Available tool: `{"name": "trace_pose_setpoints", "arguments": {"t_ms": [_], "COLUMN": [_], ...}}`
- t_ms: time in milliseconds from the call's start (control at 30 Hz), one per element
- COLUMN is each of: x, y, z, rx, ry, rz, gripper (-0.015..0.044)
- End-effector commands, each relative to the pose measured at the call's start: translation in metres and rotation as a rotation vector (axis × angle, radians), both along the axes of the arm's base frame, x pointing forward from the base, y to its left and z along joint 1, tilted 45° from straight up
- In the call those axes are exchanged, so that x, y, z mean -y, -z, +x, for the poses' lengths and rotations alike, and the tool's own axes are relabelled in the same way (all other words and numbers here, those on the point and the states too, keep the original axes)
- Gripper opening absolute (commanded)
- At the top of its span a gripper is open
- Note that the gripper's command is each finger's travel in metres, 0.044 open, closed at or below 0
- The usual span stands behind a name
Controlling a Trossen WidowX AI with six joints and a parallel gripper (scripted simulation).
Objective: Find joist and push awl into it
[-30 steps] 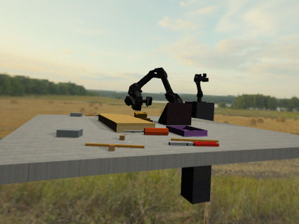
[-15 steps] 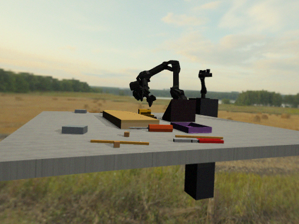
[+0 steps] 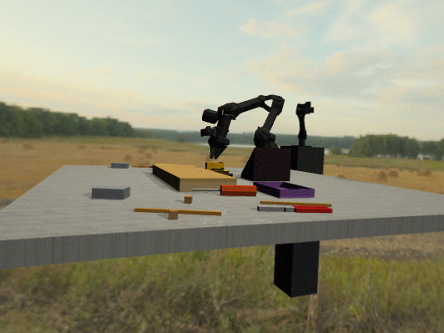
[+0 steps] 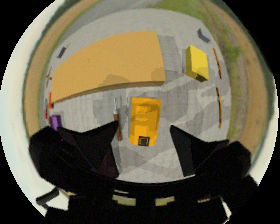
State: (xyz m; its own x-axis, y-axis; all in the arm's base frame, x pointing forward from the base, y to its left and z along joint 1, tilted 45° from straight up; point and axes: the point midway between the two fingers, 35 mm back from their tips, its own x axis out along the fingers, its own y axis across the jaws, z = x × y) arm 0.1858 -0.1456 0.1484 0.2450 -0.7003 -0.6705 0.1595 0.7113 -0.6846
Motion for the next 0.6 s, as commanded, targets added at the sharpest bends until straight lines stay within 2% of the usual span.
{"name": "trace_pose_setpoints", "arguments": {"t_ms": [0,567], "x": [0.000,0.015], "y": [-0.001,0.015], "z": [-0.001,0.001], "rx": [-0.004,-0.004], "ry": [-0.015,-0.013], "rz": [-0.027,-0.023], "gripper": [0.0440,0.0440]}}
